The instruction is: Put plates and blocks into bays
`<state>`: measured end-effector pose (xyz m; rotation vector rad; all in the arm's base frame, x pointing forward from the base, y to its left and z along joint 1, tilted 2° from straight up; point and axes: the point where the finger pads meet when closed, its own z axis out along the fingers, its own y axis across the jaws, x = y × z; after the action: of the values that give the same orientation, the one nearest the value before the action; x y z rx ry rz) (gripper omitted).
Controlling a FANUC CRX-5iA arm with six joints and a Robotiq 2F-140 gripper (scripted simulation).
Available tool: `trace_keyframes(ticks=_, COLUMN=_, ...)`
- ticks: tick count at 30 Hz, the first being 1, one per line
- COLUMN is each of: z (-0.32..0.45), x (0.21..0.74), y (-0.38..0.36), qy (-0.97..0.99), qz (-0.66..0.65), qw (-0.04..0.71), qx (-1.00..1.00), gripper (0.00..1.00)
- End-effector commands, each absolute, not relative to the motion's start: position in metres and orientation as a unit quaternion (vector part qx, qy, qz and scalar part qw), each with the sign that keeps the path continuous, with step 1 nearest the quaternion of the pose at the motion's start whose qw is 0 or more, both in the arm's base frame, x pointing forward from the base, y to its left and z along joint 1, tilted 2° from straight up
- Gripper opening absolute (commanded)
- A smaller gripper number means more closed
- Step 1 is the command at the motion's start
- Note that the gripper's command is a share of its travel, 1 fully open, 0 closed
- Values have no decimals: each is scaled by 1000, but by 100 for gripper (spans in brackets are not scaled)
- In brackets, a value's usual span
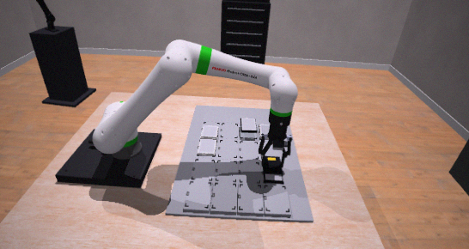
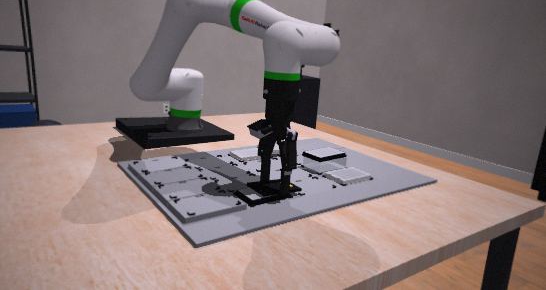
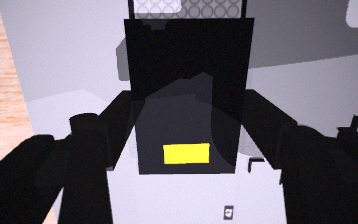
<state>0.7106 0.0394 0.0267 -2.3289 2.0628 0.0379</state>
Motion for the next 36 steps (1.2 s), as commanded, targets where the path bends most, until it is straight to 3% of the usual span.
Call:
trace_keyframes(ticks=1, z=29, x=711, y=39, qy=663, qz=11, qw=16, qx=-748, gripper=10)
trace_keyframes(ticks=36, z=53, x=711, y=38, qy=663, qz=11, qw=16, qx=-748, gripper=10)
